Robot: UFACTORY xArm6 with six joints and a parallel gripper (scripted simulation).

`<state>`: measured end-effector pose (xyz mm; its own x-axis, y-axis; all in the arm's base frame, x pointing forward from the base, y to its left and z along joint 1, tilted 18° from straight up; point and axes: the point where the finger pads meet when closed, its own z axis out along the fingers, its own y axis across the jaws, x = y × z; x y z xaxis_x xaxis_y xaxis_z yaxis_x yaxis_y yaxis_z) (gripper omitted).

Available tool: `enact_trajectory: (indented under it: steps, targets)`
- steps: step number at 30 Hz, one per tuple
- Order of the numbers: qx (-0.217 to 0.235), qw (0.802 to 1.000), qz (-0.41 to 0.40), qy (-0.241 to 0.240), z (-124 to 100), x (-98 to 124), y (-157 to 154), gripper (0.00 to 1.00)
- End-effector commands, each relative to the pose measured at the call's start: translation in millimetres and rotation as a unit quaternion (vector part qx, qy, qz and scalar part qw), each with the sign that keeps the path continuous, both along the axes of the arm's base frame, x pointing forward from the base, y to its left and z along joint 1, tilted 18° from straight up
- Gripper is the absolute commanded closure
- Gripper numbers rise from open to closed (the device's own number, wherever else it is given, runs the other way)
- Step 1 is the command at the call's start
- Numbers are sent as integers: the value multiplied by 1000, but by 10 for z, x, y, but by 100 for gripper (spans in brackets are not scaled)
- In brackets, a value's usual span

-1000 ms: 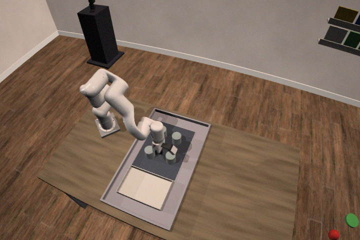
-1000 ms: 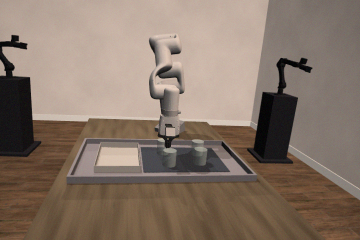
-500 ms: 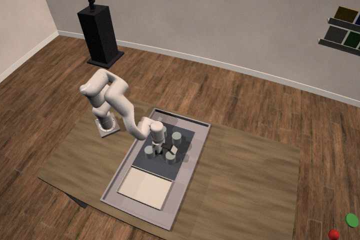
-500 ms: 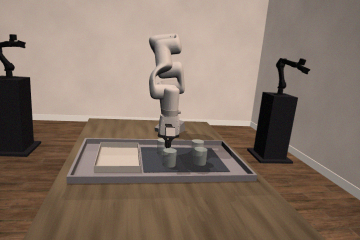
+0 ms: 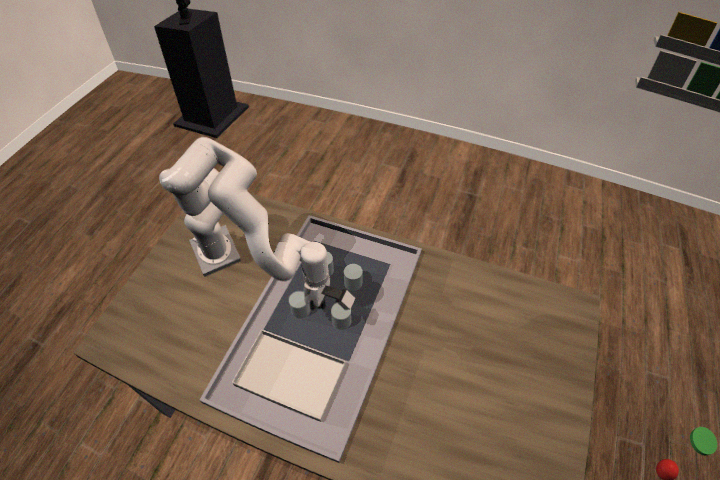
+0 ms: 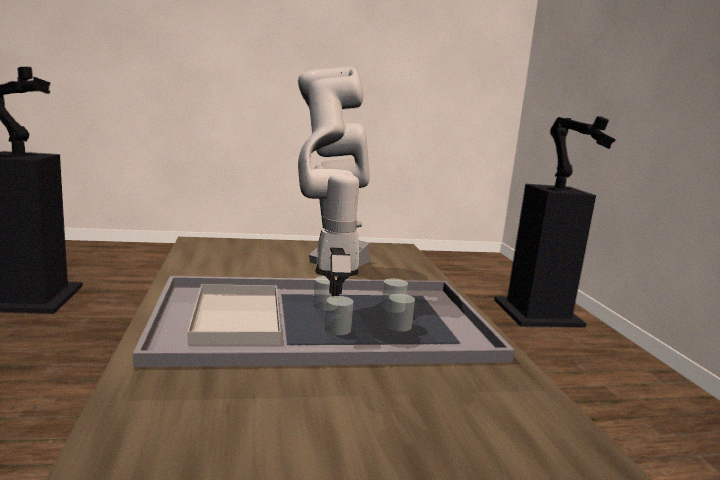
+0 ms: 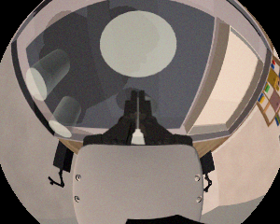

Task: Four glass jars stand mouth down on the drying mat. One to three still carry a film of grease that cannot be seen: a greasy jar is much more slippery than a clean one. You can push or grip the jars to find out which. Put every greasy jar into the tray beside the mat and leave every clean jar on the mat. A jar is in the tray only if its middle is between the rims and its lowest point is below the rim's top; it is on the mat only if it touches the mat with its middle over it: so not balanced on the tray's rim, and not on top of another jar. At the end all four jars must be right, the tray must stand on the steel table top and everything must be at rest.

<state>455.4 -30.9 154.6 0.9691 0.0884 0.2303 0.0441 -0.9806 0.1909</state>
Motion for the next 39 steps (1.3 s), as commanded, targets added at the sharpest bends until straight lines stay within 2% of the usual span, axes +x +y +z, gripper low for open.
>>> enact_trajectory:
  steps: [1, 10, 12, 14, 22, 24, 29, 31, 39]
  targets:
    - [0, 1000, 0, -2, 16, 11, 2, 100]
    - [0, 1000, 0, -2, 16, 11, 2, 100]
    - [0, 1000, 0, -2, 162, -27, 28, 100]
    - [0, 1000, 0, -2, 162, -27, 28, 100]
    - [0, 1000, 0, -2, 745, -177, 135, 100]
    - [0, 1000, 0, -2, 745, -177, 135, 100]
    - [0, 1000, 0, -2, 662, -210, 542, 100]
    - [0, 1000, 0, -2, 662, -210, 542, 100]
    - [0, 1000, 0, -2, 529, -263, 1192, 100]
